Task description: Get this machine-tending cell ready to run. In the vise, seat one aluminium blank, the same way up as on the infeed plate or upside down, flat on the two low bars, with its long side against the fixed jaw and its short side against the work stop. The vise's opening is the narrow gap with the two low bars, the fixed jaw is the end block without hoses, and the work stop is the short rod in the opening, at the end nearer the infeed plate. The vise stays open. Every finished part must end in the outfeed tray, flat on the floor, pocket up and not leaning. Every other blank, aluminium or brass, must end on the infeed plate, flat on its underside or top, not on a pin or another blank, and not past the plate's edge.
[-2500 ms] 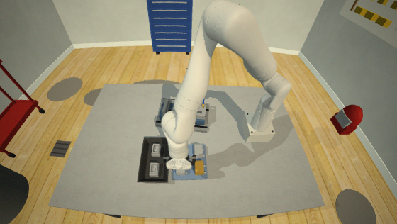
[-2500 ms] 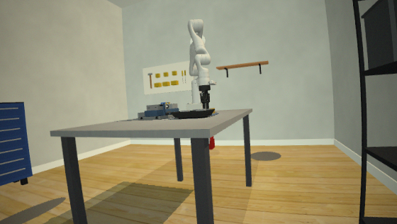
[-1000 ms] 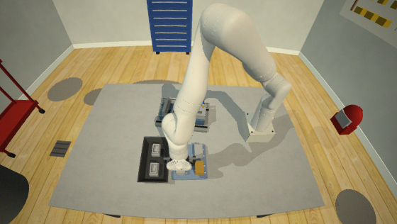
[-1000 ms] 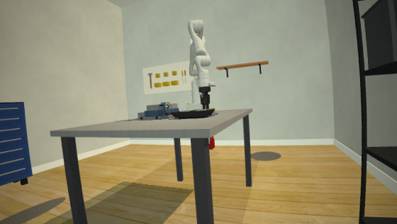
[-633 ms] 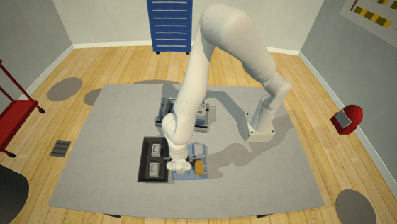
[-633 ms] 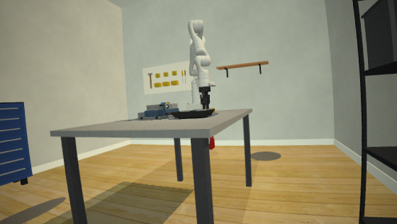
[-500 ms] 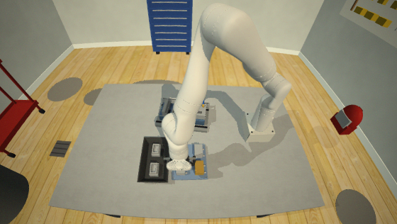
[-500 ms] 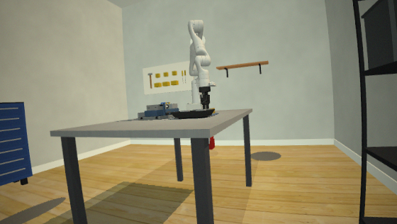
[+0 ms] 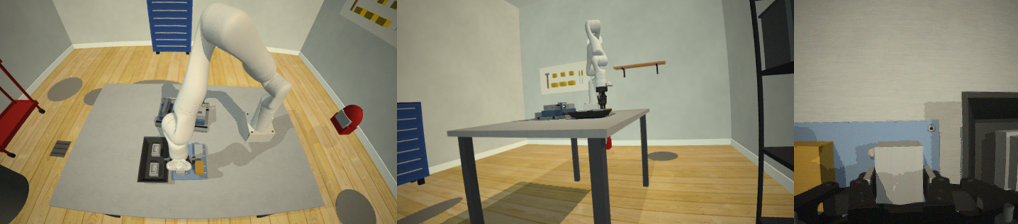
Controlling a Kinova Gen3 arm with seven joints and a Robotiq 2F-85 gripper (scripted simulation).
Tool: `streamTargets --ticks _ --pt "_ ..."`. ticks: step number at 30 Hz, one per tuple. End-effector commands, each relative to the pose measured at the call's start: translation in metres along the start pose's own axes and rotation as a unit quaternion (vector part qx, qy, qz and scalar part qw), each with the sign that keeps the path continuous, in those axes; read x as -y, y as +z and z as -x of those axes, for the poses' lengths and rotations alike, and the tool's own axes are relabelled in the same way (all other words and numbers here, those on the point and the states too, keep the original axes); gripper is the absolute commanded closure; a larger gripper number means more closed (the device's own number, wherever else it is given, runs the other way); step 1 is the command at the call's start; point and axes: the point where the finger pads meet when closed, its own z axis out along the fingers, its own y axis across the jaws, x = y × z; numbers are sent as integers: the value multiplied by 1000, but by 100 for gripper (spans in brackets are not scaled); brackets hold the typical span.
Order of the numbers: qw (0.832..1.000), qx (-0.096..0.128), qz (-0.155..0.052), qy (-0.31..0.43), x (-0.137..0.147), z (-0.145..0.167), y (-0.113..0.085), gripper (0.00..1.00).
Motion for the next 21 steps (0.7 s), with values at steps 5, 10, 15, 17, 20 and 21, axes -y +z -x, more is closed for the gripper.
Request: streamTargets --ticks 5,10,15,17,20,21 --pt "1000 0 1 0 0 0 0 100" --pt "1000 0 1 0 0 0 0 100" --pt "1000 0 1 0 0 0 0 100" --pt "1000 0 1 0 0 0 0 100" --pt "1000 0 1 0 0 0 0 100" --pt "1000 0 1 0 0 0 0 100"
